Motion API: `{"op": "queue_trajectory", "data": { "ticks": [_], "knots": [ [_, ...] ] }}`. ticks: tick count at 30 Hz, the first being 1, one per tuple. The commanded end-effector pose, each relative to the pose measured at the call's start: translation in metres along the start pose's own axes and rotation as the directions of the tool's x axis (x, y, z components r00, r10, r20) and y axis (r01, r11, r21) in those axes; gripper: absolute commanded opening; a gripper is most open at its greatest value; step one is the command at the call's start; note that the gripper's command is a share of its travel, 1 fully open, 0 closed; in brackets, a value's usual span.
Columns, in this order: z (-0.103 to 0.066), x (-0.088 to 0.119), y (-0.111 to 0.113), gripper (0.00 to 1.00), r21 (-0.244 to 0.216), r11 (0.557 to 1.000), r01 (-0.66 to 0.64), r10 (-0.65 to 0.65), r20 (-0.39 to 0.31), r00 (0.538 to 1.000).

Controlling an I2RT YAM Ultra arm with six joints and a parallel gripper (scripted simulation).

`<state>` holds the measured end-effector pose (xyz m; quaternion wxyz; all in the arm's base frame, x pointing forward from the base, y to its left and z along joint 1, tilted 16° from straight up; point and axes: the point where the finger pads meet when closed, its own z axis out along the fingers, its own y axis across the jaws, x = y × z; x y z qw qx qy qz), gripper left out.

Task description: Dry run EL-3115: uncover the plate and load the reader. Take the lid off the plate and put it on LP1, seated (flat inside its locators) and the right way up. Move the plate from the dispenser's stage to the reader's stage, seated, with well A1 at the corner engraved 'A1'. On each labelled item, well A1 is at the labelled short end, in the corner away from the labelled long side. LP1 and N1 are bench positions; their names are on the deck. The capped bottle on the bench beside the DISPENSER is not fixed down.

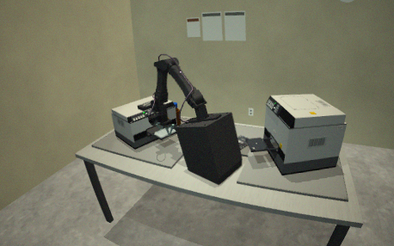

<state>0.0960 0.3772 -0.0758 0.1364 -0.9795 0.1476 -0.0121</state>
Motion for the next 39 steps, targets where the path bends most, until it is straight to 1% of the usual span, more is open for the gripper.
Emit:
{"op": "queue_trajectory", "data": {
  "ticks": [1, 9, 10, 31, 39],
  "knots": [
    [-0.005, -0.001, -0.017, 1.00, 0.039, 0.999, -0.001, 0.001, 0.006, 1.000],
    [-0.005, -0.001, -0.017, 1.00, 0.039, 0.999, -0.001, 0.001, 0.006, 1.000],
    [-0.003, 0.000, -0.006, 0.99, 0.017, 1.000, 0.000, 0.000, 0.002, 1.000],
    [-0.003, 0.000, -0.006, 0.86, 0.017, 1.000, 0.000, 0.000, 0.002, 1.000],
    [-0.003, 0.000, -0.006, 0.86, 0.017, 1.000, 0.000, 0.000, 0.002, 1.000]
  ]
}}
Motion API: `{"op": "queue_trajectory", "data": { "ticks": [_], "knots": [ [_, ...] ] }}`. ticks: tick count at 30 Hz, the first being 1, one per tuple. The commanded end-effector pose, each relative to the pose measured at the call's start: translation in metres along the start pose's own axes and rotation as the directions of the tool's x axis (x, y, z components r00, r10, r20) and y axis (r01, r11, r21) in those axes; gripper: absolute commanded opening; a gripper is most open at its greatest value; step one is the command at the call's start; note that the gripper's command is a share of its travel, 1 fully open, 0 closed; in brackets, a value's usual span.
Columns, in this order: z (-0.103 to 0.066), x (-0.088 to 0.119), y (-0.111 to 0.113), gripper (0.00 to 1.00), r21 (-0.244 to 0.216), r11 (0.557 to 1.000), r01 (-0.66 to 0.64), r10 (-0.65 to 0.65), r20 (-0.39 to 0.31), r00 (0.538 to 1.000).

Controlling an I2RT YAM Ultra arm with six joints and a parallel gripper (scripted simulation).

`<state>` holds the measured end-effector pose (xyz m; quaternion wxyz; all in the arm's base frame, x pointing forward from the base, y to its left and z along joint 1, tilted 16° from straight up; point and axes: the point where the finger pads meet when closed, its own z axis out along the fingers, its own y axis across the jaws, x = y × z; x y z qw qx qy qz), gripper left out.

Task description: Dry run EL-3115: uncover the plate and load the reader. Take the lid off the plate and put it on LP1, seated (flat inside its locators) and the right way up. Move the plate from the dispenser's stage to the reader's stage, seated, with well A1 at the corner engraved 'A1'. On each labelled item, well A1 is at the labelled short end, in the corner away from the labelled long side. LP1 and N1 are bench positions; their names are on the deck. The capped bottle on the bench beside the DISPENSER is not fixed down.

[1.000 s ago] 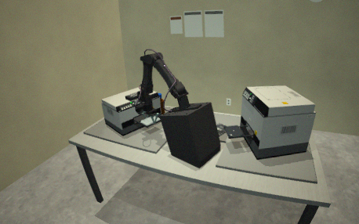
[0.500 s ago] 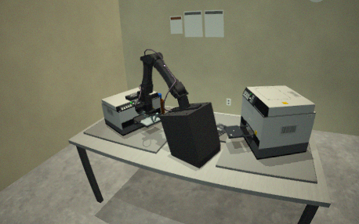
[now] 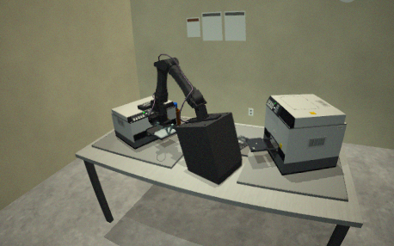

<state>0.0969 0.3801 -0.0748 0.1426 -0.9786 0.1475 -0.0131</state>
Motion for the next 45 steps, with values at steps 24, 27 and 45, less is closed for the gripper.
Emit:
{"op": "queue_trajectory", "data": {
  "ticks": [24, 27, 45],
  "knots": [
    [-0.013, -0.001, -0.015, 0.86, 0.031, 1.000, -0.001, 0.001, 0.008, 1.000],
    [-0.014, -0.001, -0.015, 0.86, 0.031, 1.000, -0.001, 0.001, 0.008, 1.000],
    [-0.014, 0.000, 0.001, 0.86, 0.006, 1.000, -0.002, 0.002, 0.007, 1.000]
  ]
}}
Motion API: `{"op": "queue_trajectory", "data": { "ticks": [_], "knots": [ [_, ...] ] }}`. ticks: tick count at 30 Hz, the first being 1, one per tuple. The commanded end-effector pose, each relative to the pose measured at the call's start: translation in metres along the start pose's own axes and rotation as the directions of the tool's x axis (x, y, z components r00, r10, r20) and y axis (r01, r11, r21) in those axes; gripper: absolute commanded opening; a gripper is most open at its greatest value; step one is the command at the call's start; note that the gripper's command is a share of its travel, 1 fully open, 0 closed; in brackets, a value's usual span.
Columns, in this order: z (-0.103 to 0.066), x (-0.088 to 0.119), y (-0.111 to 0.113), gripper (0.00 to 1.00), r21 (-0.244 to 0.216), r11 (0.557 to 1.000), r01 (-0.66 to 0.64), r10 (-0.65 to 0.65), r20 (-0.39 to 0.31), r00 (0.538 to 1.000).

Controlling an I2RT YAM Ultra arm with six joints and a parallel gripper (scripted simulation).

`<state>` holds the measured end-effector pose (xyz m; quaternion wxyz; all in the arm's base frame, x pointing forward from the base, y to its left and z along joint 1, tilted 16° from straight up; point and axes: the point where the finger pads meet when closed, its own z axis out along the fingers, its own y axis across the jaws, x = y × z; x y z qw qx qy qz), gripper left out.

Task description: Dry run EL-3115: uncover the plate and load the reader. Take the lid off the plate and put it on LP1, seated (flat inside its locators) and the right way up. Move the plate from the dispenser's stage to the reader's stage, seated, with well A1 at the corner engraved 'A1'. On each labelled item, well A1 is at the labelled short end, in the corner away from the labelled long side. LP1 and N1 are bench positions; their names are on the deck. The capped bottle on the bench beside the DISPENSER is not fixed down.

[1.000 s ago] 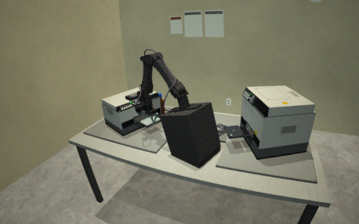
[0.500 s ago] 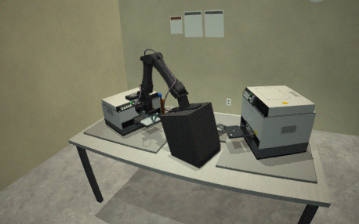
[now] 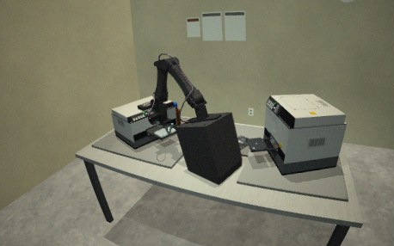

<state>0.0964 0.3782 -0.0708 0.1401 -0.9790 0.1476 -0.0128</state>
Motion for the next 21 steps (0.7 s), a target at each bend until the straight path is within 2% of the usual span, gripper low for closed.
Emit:
{"op": "queue_trajectory", "data": {
  "ticks": [1, 8, 12, 19, 21],
  "knots": [
    [-0.010, 0.000, 0.001, 0.86, 0.012, 1.000, -0.002, 0.001, 0.007, 1.000],
    [-0.011, 0.000, 0.003, 0.86, 0.005, 1.000, -0.002, 0.002, 0.007, 1.000],
    [-0.018, -0.001, -0.018, 0.86, 0.050, 0.999, -0.002, 0.001, 0.009, 1.000],
    [-0.021, 0.002, -0.022, 0.86, 0.065, 0.998, -0.004, 0.004, 0.009, 1.000],
    [-0.021, 0.001, -0.018, 0.86, 0.056, 0.998, -0.003, 0.003, 0.010, 1.000]
  ]
}}
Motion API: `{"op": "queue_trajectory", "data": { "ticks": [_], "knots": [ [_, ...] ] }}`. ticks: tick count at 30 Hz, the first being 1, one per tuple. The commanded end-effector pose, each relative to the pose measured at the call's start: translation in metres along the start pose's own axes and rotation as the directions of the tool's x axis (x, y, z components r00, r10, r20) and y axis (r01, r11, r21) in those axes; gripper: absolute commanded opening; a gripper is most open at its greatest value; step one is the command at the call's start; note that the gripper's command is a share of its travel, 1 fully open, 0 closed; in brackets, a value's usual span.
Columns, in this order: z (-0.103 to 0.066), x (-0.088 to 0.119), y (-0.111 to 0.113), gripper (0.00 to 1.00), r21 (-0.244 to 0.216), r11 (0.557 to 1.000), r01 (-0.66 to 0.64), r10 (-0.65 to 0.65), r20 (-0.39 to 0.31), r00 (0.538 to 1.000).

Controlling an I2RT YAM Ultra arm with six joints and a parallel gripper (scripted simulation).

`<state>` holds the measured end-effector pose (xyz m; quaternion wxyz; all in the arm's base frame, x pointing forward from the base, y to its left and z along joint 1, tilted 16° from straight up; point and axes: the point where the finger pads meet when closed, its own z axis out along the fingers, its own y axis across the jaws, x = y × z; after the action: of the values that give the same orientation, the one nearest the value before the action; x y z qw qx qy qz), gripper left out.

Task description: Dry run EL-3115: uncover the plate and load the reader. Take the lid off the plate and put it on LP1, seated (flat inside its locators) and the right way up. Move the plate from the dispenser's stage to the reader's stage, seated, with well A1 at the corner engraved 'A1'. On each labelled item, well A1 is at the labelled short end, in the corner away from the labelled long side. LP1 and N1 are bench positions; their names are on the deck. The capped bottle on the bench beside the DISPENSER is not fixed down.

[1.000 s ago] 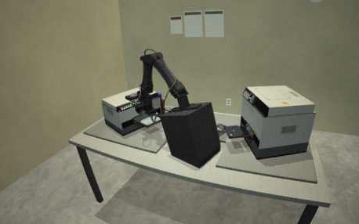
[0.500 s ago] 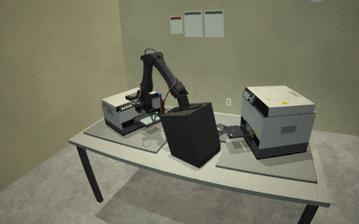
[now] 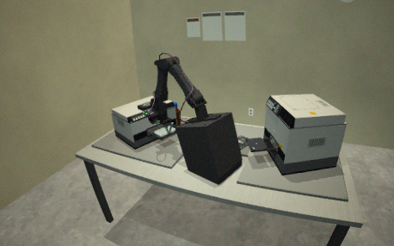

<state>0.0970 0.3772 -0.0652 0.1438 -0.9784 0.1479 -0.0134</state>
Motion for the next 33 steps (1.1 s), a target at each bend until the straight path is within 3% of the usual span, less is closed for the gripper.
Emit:
{"op": "queue_trajectory", "data": {
  "ticks": [1, 33],
  "knots": [
    [-0.0159, -0.0015, -0.0183, 0.86, 0.048, 0.999, 0.001, -0.002, 0.012, 1.000],
    [-0.0256, -0.0029, -0.0176, 0.86, 0.041, 0.999, -0.004, 0.004, 0.009, 1.000]
  ]
}}
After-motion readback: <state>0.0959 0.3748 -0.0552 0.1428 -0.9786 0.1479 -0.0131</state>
